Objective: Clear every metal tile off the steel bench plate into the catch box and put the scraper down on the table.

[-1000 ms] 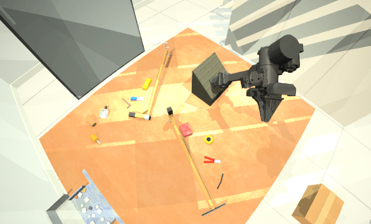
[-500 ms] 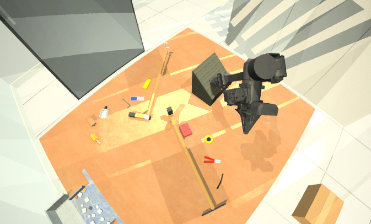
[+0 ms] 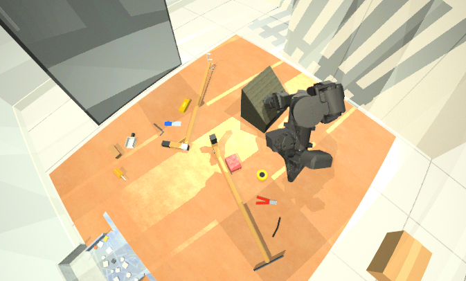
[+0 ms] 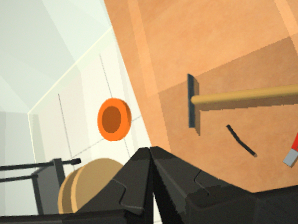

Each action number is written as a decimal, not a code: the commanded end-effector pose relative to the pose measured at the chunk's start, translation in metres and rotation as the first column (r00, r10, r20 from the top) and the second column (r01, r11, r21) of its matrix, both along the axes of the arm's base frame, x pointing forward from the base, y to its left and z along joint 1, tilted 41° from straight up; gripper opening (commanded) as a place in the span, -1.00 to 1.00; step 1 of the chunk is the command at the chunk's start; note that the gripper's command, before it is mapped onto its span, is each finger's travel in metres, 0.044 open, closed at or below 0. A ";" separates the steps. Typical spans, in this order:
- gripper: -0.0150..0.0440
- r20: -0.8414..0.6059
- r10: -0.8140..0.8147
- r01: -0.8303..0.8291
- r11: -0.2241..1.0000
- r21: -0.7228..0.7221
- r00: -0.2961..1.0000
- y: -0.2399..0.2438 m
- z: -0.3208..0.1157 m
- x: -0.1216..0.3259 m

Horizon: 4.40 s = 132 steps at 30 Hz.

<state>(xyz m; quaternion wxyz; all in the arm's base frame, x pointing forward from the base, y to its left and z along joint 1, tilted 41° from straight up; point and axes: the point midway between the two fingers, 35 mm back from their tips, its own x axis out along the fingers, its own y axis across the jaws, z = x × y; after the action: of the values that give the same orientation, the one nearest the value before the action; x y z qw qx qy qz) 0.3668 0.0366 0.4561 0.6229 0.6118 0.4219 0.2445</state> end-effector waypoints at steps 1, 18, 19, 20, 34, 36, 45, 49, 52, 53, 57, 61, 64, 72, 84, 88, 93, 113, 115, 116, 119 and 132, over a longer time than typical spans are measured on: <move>-0.49 0.019 0.027 -0.027 0.998 -0.049 0.999 0.006 -0.015 0.012; -0.49 0.138 0.214 -0.167 0.943 -0.289 0.967 0.047 -0.069 0.041; -0.49 0.143 0.227 -0.176 0.937 -0.303 0.963 0.049 -0.072 0.042; -0.49 0.149 0.240 -0.184 0.930 -0.317 0.959 0.052 -0.075 0.043; -0.49 0.204 0.447 -0.296 0.809 -0.509 0.871 0.092 -0.123 0.056; -0.49 0.208 0.478 -0.310 0.786 -0.535 0.853 0.098 -0.130 0.057; -0.49 0.214 0.620 -0.368 0.670 -0.644 0.755 0.125 -0.162 0.059; -0.49 0.210 0.681 -0.389 0.612 -0.689 0.701 0.137 -0.177 0.058; -0.49 0.204 0.726 -0.402 0.566 -0.720 0.657 0.146 -0.188 0.057; -0.49 0.202 0.740 -0.406 0.550 -0.730 0.641 0.149 -0.191 0.056; -0.49 0.194 0.781 -0.415 0.503 -0.758 0.593 0.157 -0.202 0.055; -0.49 0.192 0.786 -0.416 0.497 -0.761 0.587 0.159 -0.203 0.055; -0.49 0.192 0.787 -0.416 0.496 -0.762 0.587 0.161 -0.206 0.056; -0.49 0.190 0.788 -0.417 0.494 -0.763 0.586 0.175 -0.221 0.059; -0.49 0.189 0.789 -0.417 0.493 -0.764 0.585 0.195 -0.244 0.063; -0.49 0.189 0.789 -0.417 0.492 -0.764 0.585 0.202 -0.252 0.063; -0.49 0.189 0.789 -0.417 0.492 -0.764 0.585 0.211 -0.262 0.064; -0.49 0.192 0.787 -0.417 0.496 -0.762 0.586 0.245 -0.300 0.059; -0.49 0.193 0.787 -0.417 0.497 -0.761 0.586 0.248 -0.304 0.058; -0.49 0.193 0.787 -0.417 0.497 -0.761 0.586 0.250 -0.306 0.057; -0.49 0.194 0.787 -0.417 0.498 -0.761 0.586 0.255 -0.312 0.056; -0.49 0.198 0.785 -0.417 0.503 -0.757 0.587 0.274 -0.334 0.047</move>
<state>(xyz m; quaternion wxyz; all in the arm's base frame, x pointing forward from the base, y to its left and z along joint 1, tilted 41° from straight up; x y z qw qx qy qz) 0.4143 0.3081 0.1270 0.7451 0.0699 0.4835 0.4541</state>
